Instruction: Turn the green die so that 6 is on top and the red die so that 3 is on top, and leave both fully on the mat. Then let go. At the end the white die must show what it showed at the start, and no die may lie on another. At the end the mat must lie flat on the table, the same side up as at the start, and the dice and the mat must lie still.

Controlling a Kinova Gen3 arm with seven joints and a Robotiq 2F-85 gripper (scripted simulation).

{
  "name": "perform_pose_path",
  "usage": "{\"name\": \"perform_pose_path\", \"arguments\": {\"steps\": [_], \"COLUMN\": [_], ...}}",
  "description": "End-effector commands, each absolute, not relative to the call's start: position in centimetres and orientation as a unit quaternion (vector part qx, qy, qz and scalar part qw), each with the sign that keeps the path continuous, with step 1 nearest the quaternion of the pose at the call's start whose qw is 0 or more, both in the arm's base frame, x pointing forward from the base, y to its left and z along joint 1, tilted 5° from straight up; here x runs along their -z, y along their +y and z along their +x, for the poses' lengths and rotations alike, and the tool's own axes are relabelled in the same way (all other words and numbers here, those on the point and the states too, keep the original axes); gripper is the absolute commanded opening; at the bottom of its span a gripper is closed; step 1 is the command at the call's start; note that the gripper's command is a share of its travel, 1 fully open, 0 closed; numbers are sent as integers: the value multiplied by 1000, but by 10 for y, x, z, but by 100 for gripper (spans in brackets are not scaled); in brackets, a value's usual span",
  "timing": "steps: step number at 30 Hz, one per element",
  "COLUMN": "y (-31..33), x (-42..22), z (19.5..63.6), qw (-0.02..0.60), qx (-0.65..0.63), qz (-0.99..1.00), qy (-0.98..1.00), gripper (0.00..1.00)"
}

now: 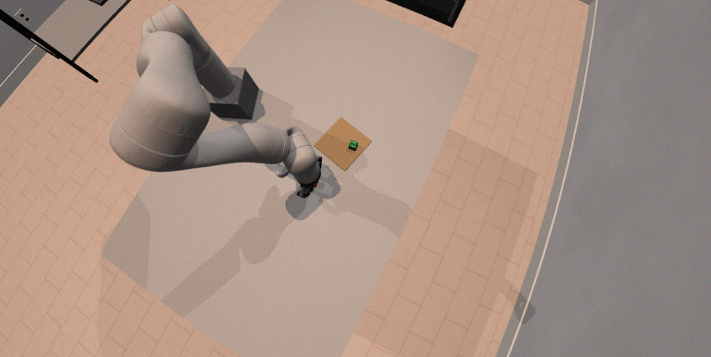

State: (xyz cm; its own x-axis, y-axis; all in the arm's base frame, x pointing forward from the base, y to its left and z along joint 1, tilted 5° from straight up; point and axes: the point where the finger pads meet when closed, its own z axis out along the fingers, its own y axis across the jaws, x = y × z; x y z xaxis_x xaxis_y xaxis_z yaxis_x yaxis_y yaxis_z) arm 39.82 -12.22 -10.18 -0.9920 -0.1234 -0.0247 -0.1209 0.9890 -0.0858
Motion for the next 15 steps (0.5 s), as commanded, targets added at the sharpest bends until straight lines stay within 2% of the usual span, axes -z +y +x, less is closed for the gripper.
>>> {"name": "perform_pose_path", "arguments": {"steps": [1, 3, 4, 15], "y": [-122, -122, -122, -122], "x": [101, 101, 101, 101], "z": [399, 399, 399, 399], "qw": [16, 16, 16, 16], "qx": [42, 42, 42, 42], "qz": [-61, -61, -61, -61], "qy": [997, 997, 997, 997], "gripper": [41, 41, 21, 21]}}
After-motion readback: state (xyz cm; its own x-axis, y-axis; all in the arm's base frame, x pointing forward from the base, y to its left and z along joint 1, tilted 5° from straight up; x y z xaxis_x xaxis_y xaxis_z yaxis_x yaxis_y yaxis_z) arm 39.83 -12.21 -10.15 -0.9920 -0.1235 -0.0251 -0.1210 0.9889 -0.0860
